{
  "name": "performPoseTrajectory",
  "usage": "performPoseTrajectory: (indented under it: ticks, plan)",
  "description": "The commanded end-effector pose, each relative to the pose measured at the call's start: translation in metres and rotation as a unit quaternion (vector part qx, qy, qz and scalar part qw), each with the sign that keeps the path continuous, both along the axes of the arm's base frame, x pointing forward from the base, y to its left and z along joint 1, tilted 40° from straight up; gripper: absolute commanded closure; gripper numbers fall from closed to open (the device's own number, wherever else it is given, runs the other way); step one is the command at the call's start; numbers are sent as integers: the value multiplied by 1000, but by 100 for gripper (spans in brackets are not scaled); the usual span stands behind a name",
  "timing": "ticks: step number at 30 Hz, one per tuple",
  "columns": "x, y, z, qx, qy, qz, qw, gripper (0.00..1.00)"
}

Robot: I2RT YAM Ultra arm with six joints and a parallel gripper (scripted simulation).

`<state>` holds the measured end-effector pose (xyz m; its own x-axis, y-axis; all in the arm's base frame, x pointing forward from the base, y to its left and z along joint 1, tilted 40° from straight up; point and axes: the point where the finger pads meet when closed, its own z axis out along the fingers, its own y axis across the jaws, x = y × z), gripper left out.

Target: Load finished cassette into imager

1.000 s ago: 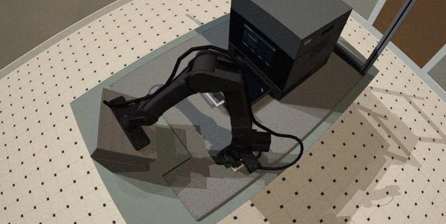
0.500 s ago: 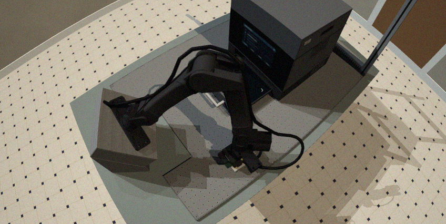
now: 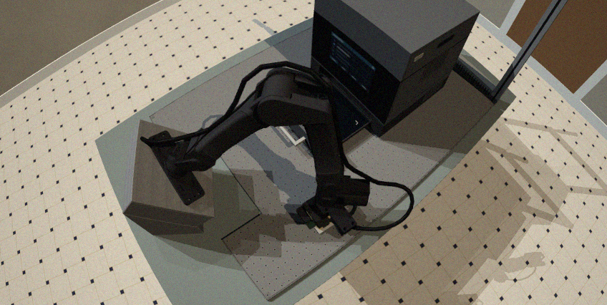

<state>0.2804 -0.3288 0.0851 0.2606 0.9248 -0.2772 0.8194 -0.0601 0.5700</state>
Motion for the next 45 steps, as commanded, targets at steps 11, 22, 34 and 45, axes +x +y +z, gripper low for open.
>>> performPoseTrajectory:
  ticks: [11,22,34,45]
  plan:
    - [-1,-4,6,-9,-5,-5,1000,100]
    - [-1,-4,6,-9,-5,-5,1000,100]
    - [-1,-4,6,-9,-5,-5,1000,100]
    - [-1,-4,6,-9,-5,-5,1000,100]
